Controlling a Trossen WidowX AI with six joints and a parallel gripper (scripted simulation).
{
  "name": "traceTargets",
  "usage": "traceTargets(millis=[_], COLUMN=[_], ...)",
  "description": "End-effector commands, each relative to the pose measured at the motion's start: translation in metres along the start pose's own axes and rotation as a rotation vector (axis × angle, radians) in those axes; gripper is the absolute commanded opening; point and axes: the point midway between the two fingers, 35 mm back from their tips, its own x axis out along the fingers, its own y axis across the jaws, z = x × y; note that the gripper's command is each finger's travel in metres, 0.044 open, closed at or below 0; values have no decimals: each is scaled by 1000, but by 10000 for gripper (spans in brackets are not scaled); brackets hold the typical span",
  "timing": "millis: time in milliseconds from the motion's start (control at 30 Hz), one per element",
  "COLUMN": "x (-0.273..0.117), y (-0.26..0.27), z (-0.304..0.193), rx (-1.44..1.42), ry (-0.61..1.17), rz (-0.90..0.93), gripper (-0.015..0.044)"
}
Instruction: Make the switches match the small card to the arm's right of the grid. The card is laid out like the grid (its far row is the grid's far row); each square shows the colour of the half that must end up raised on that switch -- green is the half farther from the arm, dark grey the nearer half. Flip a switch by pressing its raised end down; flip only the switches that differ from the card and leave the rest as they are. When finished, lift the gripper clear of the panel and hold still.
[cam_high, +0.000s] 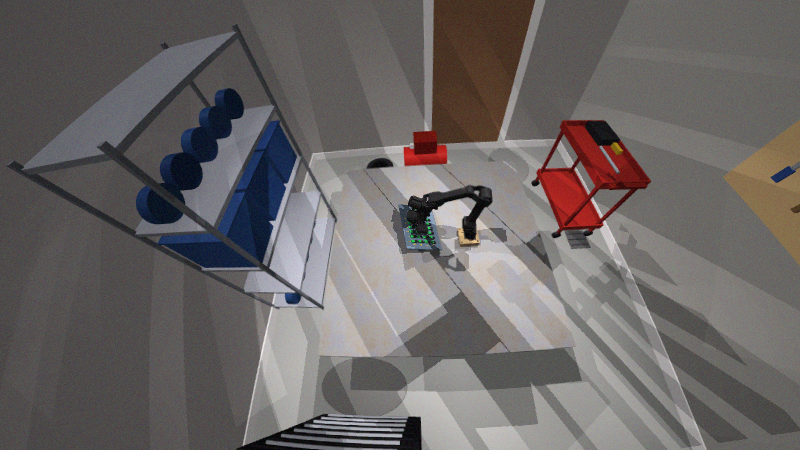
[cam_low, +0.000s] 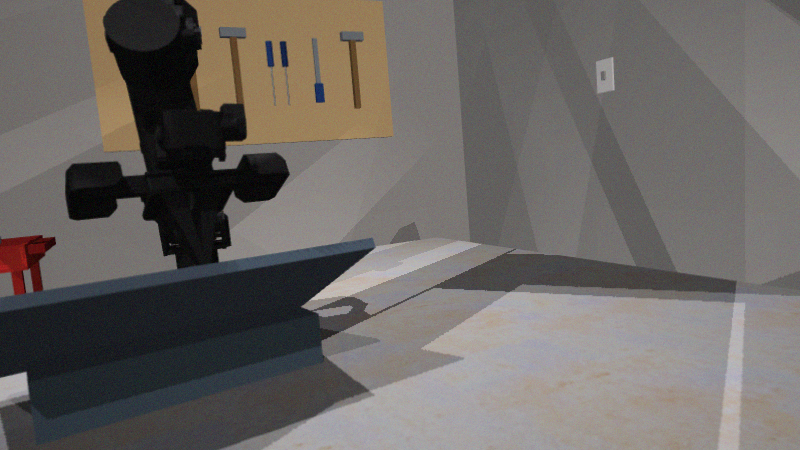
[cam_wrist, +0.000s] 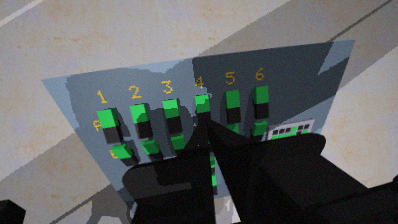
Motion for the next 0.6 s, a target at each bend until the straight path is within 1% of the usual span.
traceTargets(millis=[0, 567], x=[1, 3], y=[-1, -1], z=[-1, -1], rx=[5, 5], ry=[3, 3], rz=[-4, -4], gripper=[0, 0])
